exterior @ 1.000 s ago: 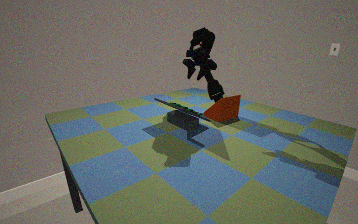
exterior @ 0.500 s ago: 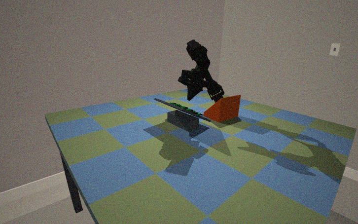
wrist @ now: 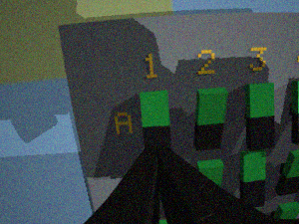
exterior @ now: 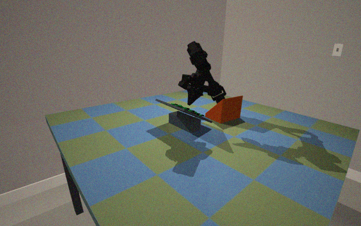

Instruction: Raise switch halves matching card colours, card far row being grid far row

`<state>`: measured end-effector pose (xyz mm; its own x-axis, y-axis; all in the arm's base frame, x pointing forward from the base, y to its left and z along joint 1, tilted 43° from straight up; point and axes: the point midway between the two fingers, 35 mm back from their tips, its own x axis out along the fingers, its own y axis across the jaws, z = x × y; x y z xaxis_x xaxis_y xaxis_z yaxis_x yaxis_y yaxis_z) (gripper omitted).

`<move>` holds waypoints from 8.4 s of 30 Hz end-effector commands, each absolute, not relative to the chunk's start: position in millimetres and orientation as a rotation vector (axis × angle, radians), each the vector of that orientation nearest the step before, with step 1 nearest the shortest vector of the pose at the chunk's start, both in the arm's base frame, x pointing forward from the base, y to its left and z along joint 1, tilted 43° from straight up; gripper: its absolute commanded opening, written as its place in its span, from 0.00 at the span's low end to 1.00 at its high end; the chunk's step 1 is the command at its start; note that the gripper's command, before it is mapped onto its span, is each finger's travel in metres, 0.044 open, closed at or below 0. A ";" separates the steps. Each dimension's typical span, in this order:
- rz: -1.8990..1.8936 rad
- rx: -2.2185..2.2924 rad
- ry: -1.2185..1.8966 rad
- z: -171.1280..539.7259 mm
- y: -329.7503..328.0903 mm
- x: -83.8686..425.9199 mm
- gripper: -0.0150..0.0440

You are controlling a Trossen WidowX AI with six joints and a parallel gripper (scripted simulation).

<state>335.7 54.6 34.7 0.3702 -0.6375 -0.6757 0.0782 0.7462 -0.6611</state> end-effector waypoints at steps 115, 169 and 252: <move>-0.519 -0.596 1.167 58.2 6.3 270.1 0.25; -0.519 -0.596 1.166 44.4 -7.3 277.1 0.25; -0.498 -0.604 1.119 -9.1 24.7 222.9 0.25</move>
<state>224.3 30.1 -6.0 0.3638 -0.6377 -0.6790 0.0752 0.7467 -0.6609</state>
